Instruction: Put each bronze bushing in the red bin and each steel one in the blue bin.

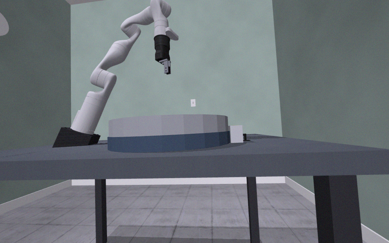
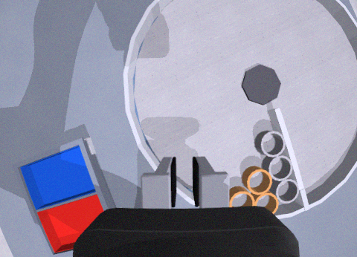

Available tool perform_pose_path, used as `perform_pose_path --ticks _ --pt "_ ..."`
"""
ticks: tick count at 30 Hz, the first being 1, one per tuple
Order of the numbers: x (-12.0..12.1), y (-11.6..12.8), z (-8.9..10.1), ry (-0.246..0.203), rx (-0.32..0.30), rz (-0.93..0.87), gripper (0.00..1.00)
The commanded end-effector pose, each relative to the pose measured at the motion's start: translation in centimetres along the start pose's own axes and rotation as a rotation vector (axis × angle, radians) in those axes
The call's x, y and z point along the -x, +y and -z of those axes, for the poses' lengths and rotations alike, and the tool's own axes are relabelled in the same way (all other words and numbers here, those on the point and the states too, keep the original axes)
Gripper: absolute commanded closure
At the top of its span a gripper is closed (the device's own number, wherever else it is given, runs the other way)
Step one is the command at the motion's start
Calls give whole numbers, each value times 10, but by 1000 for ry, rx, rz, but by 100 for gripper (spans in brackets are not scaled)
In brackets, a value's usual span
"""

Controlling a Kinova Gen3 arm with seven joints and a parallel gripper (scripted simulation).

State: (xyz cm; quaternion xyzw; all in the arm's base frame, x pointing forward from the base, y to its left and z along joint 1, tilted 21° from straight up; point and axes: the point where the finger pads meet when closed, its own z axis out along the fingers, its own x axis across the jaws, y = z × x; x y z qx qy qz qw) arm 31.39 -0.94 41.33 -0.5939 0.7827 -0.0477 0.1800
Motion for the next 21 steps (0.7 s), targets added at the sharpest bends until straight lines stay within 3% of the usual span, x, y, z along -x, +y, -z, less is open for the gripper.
perform_pose_path --ticks 1,5,9,13,21 --pt "-5 1 -11 -6 4 120 66" --pt "-16 -1 -25 -3 2 307 66" --pt "-16 0 -27 -7 3 329 66" --pt "-30 -2 -46 -4 1 580 66" --pt "-38 -2 -59 -8 2 748 66"
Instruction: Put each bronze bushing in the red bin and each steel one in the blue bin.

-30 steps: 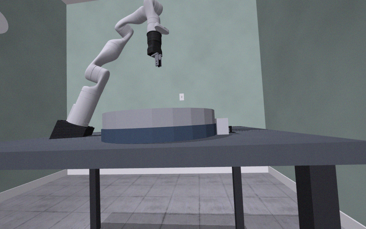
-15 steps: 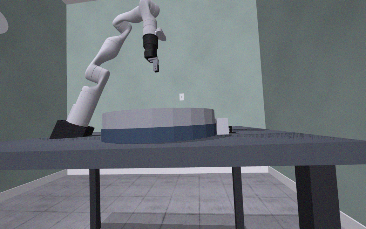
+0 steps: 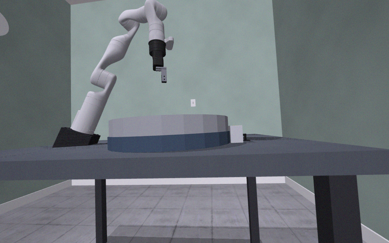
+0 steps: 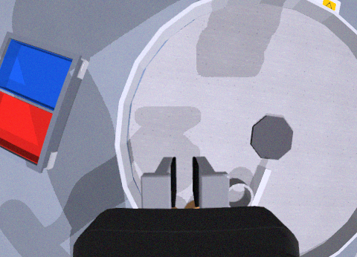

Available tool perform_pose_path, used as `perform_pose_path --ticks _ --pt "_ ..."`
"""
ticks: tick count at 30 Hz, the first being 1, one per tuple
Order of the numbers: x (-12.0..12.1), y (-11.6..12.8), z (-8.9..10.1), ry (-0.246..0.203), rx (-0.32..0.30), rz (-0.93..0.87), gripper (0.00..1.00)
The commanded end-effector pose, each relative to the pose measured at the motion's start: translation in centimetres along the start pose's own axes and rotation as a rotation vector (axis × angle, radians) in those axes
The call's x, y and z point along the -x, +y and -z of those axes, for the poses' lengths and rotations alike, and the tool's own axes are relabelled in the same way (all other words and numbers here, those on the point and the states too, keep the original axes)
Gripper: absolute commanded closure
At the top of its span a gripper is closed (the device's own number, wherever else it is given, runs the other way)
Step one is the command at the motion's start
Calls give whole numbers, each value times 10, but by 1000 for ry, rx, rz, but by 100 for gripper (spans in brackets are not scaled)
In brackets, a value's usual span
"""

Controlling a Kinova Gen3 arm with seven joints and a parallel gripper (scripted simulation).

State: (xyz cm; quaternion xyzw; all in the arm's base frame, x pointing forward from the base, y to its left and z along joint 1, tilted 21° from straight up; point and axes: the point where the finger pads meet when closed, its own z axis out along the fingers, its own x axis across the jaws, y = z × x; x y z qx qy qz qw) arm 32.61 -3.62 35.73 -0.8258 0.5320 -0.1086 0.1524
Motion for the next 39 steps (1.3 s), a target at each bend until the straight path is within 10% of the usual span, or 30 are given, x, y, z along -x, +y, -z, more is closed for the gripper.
perform_pose_path --ticks 1,39 --pt "-4 4 -12 -12 0 118 66" --pt "-56 42 -109 -12 -8 1374 66"
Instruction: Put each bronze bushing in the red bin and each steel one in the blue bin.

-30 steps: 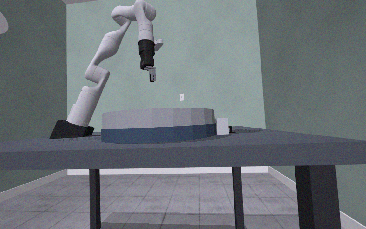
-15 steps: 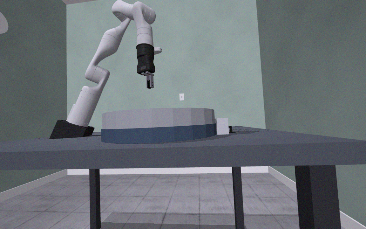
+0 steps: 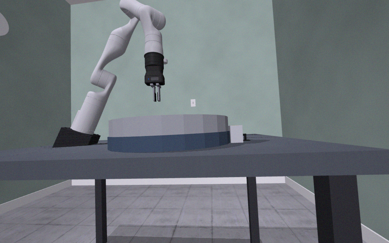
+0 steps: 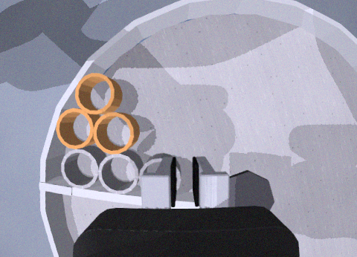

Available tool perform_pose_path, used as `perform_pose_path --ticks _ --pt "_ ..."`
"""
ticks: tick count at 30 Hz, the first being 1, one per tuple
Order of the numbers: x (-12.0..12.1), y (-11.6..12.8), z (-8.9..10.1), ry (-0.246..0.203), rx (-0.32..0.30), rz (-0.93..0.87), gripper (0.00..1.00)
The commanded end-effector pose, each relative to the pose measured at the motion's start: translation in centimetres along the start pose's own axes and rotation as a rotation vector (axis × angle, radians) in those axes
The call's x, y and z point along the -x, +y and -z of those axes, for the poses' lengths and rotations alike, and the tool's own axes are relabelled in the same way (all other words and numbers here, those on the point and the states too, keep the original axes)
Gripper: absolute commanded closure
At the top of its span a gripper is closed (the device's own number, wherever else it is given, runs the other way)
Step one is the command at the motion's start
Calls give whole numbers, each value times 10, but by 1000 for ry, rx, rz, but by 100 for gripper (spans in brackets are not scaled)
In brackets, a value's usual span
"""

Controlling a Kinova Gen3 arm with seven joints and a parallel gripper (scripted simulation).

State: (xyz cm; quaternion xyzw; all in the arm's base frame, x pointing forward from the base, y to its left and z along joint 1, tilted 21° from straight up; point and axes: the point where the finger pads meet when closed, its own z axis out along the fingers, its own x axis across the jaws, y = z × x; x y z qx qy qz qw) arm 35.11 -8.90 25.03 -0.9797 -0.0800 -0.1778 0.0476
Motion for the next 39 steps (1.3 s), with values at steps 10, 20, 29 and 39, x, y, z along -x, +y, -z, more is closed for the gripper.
perform_pose_path --ticks 10,20,29,39 --pt "10 16 -36 4 -26 413 66" --pt "10 16 -35 4 -25 414 52" --pt "10 16 -35 4 -25 414 52" --pt "10 16 -35 4 -25 414 52"
